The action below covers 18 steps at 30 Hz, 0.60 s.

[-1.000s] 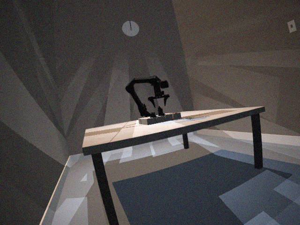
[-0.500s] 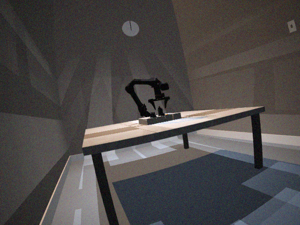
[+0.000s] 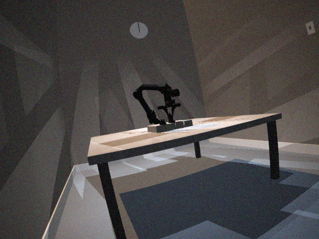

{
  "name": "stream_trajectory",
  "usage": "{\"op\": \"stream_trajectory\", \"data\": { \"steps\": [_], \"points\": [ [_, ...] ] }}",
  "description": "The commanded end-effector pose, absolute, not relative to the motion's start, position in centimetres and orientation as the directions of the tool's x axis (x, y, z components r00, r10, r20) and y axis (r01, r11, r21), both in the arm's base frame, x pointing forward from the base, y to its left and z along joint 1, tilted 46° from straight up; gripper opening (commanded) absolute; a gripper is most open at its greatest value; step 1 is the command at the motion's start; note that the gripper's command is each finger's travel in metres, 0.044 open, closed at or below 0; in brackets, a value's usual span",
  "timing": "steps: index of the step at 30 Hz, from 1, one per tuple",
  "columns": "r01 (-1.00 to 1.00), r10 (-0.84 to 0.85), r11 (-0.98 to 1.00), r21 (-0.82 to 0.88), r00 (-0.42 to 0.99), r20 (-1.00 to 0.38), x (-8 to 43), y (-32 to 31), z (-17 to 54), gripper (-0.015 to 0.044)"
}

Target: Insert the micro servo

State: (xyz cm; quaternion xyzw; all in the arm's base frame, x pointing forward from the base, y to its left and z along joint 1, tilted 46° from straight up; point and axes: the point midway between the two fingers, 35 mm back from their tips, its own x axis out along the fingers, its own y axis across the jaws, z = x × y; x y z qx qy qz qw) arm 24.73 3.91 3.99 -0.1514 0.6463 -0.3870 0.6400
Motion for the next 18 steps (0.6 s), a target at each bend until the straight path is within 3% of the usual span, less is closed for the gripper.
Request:
{"op": "stream_trajectory", "data": {
  "steps": [1, 4, 7, 18],
  "points": [
    [0.297, -0.692, 0.655, -0.695, -0.132, -0.709, 24.8, 3.9, 4.0, 0.0085],
    [0.297, -0.692, 0.655, -0.695, -0.132, -0.709, 24.8, 3.9, 4.0, 0.0065],
    [0.297, -0.692, 0.655, -0.694, -0.132, -0.71, 24.8, 4.2, 4.3, 0.0],
    [0.297, -0.692, 0.656, -0.694, -0.132, -0.71, 25.3, 5.8, 6.2, 0.0]
  ]
}}
